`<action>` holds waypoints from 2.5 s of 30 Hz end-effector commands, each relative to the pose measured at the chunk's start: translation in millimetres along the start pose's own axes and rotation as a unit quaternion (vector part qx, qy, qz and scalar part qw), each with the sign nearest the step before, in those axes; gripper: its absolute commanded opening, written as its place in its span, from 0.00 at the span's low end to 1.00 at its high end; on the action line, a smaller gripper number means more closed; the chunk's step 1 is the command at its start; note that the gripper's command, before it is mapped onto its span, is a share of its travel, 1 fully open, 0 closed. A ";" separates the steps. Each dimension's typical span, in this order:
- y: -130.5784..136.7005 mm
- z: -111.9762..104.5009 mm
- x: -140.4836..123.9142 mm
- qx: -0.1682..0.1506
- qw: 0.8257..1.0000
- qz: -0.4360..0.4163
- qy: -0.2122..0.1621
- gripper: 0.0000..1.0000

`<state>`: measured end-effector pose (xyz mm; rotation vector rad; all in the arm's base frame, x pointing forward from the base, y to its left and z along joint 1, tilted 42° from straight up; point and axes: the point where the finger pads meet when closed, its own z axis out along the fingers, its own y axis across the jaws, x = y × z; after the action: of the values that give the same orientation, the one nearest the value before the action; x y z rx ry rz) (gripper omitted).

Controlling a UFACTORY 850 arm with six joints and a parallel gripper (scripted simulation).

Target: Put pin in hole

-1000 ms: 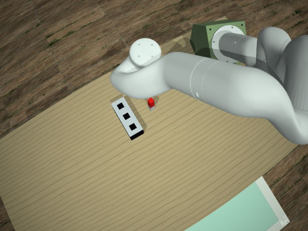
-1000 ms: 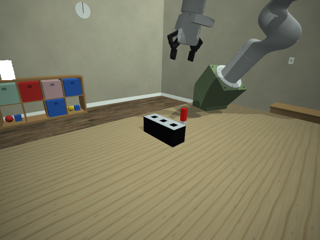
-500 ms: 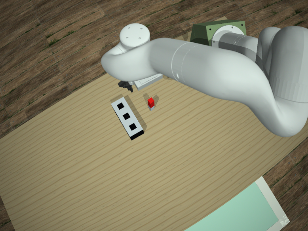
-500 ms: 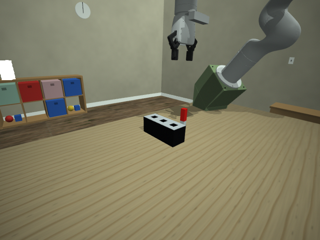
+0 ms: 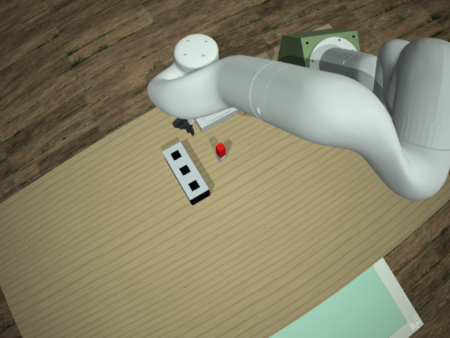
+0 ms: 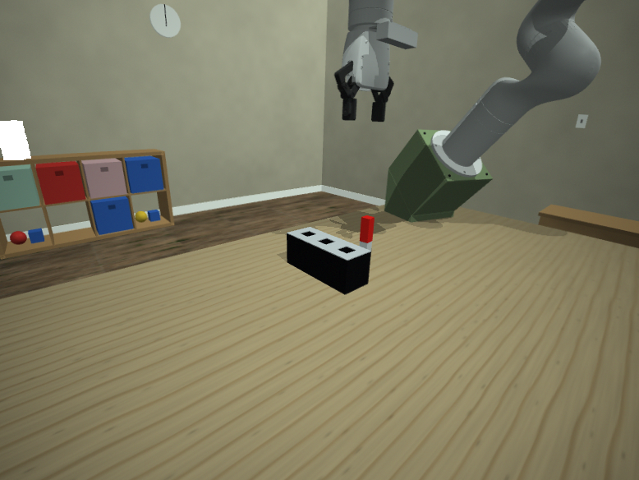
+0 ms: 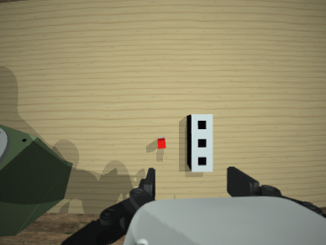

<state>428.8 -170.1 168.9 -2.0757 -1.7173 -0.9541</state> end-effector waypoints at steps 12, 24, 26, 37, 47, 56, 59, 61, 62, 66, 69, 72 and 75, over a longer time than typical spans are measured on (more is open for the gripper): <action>0.6 -0.6 -0.2 -0.001 1.000 0.000 0.000 1.00; 0.6 -0.6 -0.2 -0.001 1.000 0.000 0.000 1.00; 0.6 -0.6 -0.2 -0.001 1.000 0.000 0.000 1.00; 0.6 -0.6 -0.2 -0.001 1.000 0.000 0.000 1.00; -37.9 21.4 1.7 -0.001 1.000 0.000 0.000 1.00; -37.9 21.4 1.7 -0.001 1.000 0.000 0.000 1.00; -37.9 21.4 1.7 -0.001 1.000 0.000 0.000 1.00; -37.9 21.4 1.7 -0.001 1.000 0.000 0.000 1.00; -37.8 91.3 1.7 -0.001 1.000 -0.001 0.000 1.00; -38.2 114.1 1.9 -0.001 1.000 -0.001 0.000 1.00; -39.2 159.3 2.1 -0.001 1.000 -0.001 0.000 1.00; -37.8 171.3 1.7 -0.001 1.000 -0.001 0.000 1.00; -37.8 171.3 1.7 -0.001 1.000 -0.001 0.000 1.00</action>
<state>438.2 -58.1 39.4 -2.0712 -1.7167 -0.9341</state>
